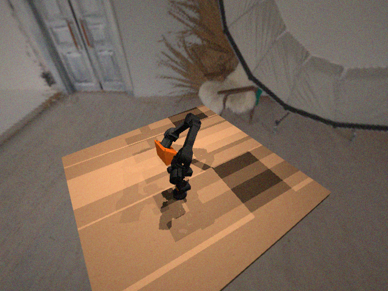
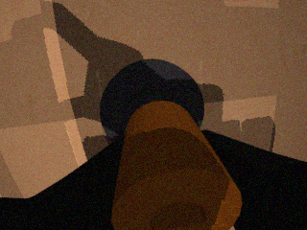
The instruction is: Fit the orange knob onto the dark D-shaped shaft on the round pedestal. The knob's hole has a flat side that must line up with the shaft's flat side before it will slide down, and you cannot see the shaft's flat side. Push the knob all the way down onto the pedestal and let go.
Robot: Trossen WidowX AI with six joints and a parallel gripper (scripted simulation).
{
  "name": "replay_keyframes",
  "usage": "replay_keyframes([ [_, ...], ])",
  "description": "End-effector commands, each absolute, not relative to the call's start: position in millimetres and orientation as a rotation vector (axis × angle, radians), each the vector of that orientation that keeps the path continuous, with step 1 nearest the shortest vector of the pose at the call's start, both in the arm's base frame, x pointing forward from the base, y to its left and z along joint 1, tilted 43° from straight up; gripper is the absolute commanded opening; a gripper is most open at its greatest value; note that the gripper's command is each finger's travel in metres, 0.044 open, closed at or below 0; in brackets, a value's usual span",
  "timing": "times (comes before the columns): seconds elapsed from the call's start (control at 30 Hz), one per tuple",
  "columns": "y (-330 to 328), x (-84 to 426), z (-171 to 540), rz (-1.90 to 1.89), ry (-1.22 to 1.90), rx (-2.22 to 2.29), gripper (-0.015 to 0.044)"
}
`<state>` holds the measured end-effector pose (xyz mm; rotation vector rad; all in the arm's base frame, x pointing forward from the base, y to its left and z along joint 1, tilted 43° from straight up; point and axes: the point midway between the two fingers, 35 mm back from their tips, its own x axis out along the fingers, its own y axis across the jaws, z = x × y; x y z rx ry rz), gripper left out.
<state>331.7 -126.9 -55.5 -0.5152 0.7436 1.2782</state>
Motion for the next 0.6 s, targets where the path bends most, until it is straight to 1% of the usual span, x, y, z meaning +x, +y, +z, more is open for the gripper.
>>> replay_keyframes([
  [0.0, -130.4, 332.1, -54.6, 1.270, 0.745, -0.515, 0.0000],
  [0.17, -132.0, 331.2, -53.6, 1.282, 0.729, -0.537, 0.0000],
  [0.33, -132.6, 328.8, -53.6, 1.352, 0.622, -0.676, 0.0000],
  [0.57, -131.5, 326.3, -54.2, 1.356, 0.615, -0.685, 0.0000],
])
